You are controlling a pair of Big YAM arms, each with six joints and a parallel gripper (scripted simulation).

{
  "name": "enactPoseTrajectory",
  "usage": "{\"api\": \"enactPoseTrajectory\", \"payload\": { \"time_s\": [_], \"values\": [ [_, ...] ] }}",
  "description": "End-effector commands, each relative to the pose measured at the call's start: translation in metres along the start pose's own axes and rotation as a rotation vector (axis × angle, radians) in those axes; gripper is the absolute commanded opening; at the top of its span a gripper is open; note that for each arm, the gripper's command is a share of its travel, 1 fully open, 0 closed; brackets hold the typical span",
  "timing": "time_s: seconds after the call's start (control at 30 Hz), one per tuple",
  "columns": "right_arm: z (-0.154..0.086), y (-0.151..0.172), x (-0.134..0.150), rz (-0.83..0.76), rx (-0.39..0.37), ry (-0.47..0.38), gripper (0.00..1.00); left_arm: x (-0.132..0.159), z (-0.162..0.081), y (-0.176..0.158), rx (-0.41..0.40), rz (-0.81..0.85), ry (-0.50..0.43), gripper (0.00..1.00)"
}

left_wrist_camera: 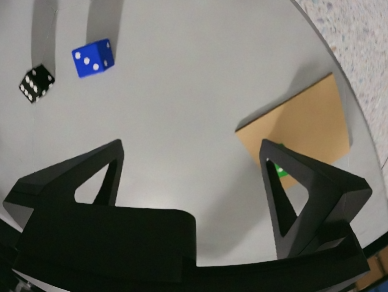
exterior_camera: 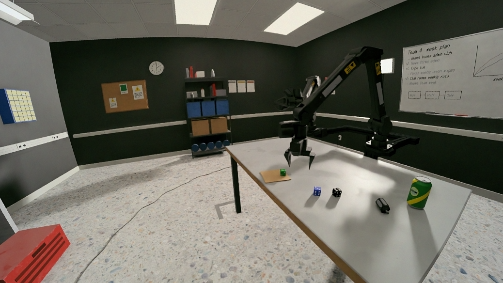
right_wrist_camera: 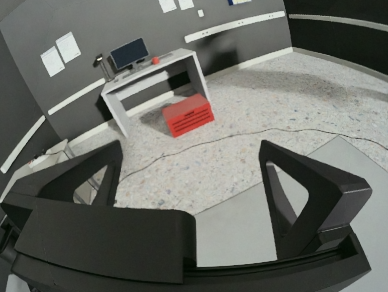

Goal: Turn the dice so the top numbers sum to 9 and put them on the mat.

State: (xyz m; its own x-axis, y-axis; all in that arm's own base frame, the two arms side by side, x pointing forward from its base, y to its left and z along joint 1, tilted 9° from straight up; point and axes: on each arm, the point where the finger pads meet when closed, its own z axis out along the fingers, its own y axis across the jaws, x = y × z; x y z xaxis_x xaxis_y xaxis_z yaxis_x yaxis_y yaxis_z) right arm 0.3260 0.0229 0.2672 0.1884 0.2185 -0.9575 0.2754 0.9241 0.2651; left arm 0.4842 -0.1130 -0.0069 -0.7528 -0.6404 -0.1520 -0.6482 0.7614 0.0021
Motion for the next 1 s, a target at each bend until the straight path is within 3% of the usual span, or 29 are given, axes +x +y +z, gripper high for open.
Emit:
{"api": "enactPoseTrajectory", "payload": {
  "time_s": [0.0,0.4,0.5,0.67,0.97],
  "values": [
    [0.001,0.001,-0.003,0.005,-0.001,-0.005,1.00,-0.012,-0.010,0.014,0.036,0.179,-0.014,1.00],
    [0.001,0.001,-0.003,0.005,-0.001,-0.005,1.00,-0.033,-0.006,0.092,0.028,0.534,-0.023,1.00],
    [0.001,0.001,-0.003,0.005,-0.001,-0.005,1.00,-0.033,-0.006,0.095,0.028,0.548,-0.023,1.00],
    [0.001,0.001,-0.003,0.005,-0.001,-0.005,1.00,-0.037,-0.003,0.138,0.022,0.744,-0.028,1.00],
    [0.001,0.001,-0.003,0.005,-0.001,-0.005,1.00,-0.036,-0.001,0.179,0.015,0.943,-0.033,1.00]
  ]
}}
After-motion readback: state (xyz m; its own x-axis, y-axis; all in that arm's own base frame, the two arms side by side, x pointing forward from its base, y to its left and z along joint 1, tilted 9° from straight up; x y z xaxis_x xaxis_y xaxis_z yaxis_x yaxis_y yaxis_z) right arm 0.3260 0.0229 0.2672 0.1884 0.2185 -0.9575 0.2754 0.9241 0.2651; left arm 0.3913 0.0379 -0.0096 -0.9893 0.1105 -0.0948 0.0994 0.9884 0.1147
